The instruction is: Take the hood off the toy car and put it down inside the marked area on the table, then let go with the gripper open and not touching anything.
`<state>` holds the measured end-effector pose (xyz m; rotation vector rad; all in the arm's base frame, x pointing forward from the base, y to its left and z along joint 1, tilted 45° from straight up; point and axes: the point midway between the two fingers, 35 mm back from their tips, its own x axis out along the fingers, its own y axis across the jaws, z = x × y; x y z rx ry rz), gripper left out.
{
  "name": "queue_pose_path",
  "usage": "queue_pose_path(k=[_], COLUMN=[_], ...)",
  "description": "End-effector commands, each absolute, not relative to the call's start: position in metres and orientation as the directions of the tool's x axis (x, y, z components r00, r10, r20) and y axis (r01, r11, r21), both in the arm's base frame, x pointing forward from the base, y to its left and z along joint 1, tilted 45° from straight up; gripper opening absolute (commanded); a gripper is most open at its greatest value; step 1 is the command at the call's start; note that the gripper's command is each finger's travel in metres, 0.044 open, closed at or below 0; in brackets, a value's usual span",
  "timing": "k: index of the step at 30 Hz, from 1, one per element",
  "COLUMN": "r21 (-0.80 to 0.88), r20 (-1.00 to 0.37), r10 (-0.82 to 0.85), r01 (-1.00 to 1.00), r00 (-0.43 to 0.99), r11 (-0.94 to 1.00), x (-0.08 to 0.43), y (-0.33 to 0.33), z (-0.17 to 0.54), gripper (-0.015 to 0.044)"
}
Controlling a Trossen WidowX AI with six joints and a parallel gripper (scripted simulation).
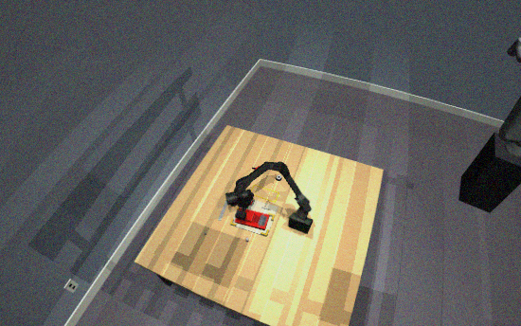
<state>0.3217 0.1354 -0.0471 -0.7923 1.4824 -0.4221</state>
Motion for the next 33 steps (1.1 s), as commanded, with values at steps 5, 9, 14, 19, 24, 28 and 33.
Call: queue_pose_path(k=[5,9,14,19,24,28,33], r21=[-0.696,-0.696,-0.696,-0.696,-0.697,-0.697,-0.697], r20=[-0.712,-0.712,-0.711,-0.711,-0.711,-0.711,-0.711], r10=[-0.698,-0.698,-0.698,-0.698,-0.699,-0.699,-0.699], r01=[-0.219,-0.219,-0.219,-0.218,-0.218,-0.218,-0.218], r00=[0.082,0.082,0.082,0.082,0.082,0.082,0.082], r11=[0.684,0.684,0.684,0.684,0.683,0.683,0.683], x=[0.322,0.322,0.322,0.323,0.323,0.323,0.323], y=[0.130,0.127,0.124,0.121,0.119,0.118,0.117], z=[-0.053,-0.056,-0.059,-0.063,-0.065,-0.066,-0.067], gripper=[0.0440,0.0440,0.0440,0.0440,0.0440,0.0440,0.0440])
